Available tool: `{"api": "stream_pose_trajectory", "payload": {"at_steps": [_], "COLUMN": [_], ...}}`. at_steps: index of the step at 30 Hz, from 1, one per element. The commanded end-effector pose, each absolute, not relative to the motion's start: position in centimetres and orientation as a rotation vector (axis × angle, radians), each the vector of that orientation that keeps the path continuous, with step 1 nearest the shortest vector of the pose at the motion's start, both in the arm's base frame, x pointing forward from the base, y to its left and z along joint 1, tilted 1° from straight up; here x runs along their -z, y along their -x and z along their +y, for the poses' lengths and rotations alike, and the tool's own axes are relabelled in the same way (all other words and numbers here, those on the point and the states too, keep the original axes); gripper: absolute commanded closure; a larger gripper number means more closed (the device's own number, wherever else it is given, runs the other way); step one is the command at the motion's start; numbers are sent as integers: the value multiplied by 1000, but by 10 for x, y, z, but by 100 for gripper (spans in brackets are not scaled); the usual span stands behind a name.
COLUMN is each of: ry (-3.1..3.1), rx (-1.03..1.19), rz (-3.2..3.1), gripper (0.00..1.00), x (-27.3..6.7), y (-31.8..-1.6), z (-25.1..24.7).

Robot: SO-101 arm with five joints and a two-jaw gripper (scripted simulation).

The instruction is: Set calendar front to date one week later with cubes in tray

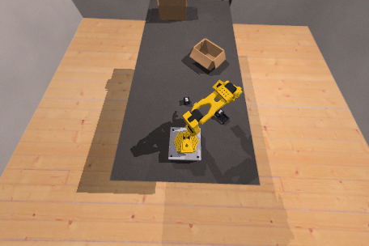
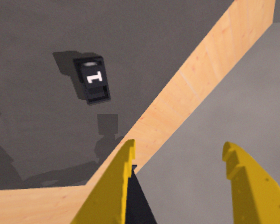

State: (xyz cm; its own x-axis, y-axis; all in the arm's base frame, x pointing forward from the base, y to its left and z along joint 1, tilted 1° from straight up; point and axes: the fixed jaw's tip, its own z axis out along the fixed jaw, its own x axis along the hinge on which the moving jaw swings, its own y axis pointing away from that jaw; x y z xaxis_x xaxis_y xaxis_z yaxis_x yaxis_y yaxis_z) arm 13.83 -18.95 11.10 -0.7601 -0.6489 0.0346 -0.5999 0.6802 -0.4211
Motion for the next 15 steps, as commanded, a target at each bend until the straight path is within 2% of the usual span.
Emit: {"api": "stream_pose_trajectory", "payload": {"at_steps": [1,15], "ry": [1011,858], "rx": [654,591], "rz": [2755,2733], "gripper": [65,65], "x": [-116,-112], "y": [-142,-170], "z": [-187,-164]}}
